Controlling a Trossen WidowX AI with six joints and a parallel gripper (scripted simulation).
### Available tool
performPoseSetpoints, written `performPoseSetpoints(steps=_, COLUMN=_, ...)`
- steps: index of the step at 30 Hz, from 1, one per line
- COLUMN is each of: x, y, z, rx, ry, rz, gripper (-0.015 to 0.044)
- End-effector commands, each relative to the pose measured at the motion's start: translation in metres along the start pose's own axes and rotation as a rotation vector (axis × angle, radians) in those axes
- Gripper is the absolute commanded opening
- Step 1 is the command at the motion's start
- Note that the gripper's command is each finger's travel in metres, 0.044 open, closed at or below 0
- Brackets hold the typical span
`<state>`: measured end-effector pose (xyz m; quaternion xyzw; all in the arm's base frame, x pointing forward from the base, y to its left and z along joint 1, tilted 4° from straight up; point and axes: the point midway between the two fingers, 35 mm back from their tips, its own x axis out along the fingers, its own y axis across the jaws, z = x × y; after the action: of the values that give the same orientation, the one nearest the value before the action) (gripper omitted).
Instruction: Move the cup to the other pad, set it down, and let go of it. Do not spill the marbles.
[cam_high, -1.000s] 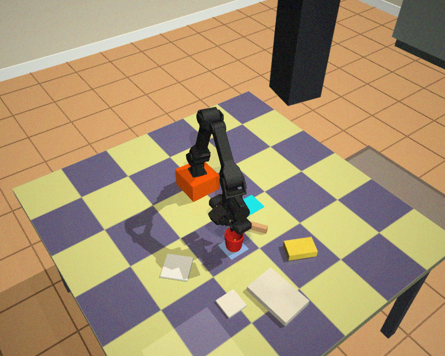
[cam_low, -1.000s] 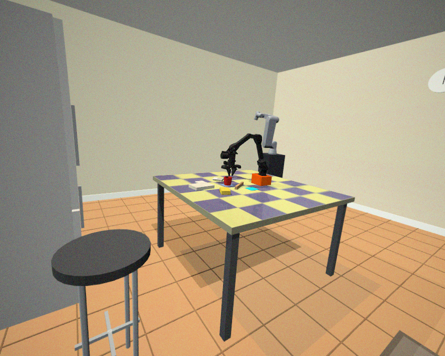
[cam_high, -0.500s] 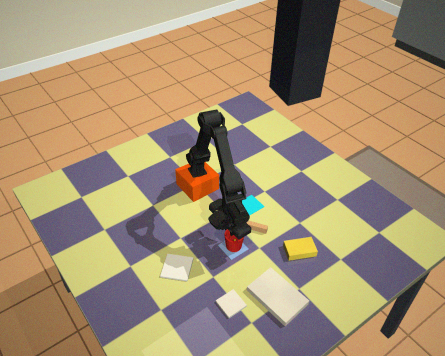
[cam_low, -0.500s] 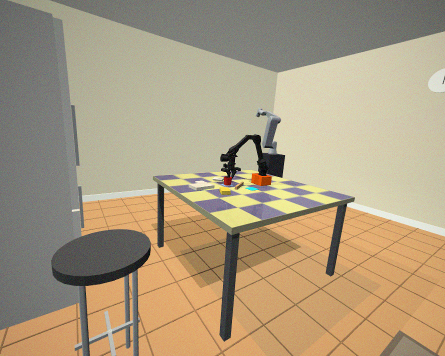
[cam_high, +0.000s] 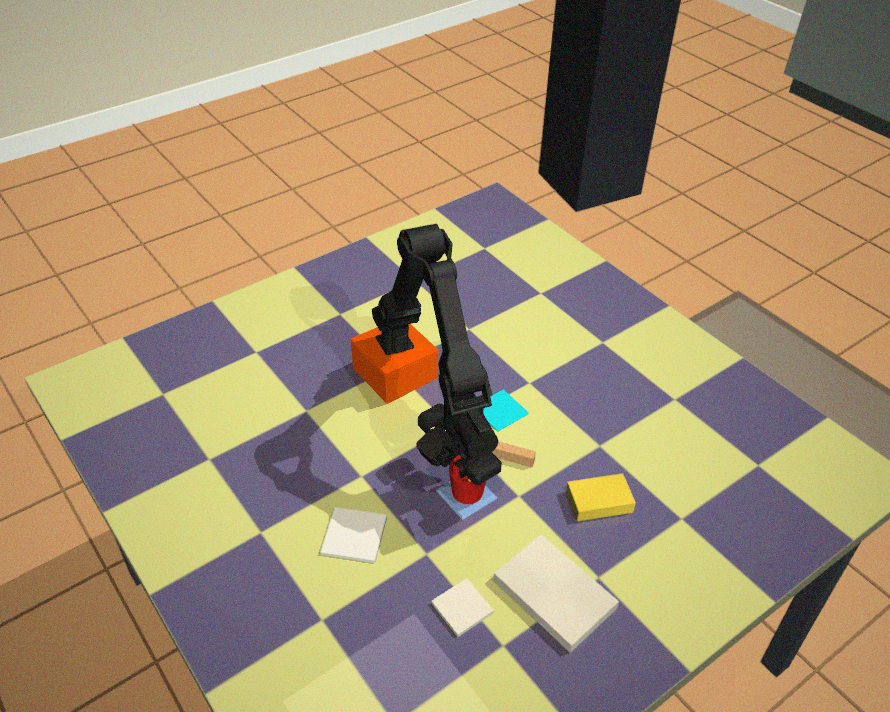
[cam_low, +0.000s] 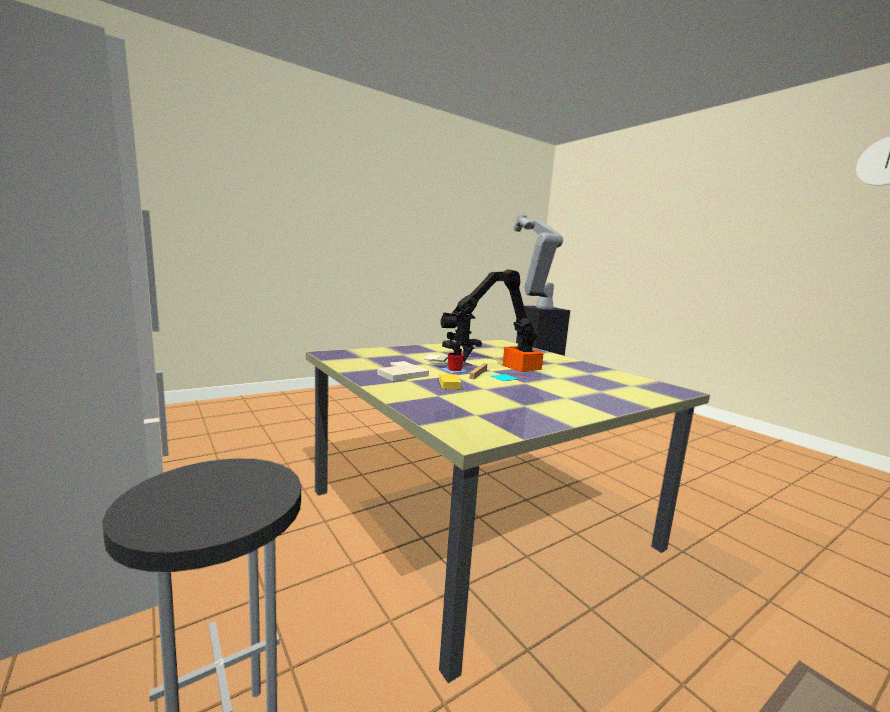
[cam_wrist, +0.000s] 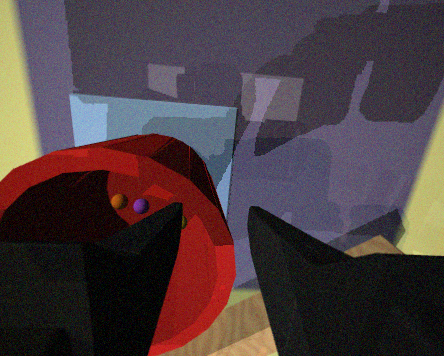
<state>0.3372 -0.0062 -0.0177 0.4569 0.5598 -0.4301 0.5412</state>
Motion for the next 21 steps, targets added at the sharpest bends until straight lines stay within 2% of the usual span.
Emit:
performPoseSetpoints(steps=1, x=0.0026, y=-0.0003, z=-0.0007, rx=0.004, ry=0.003, rz=-0.001, gripper=0.0148)
performPoseSetpoints(steps=2, x=0.0026, y=-0.0003, z=-0.0007, rx=0.004, ry=0.003, rz=-0.001, gripper=0.0148)
performPoseSetpoints(steps=5, x=0.001, y=-0.0004, z=-0.0001, rx=0.0, ry=0.0, rz=-0.002, gripper=0.0069)
performPoseSetpoints(steps=15, x=0.001, y=-0.0004, z=-0.0001, rx=0.0, ry=0.0, rz=-0.002, gripper=0.0002)
performPoseSetpoints(steps=21, x=-0.0065, y=0.0002, z=0.0001, rx=0.001, ry=0.001, rz=-0.002, gripper=0.0)
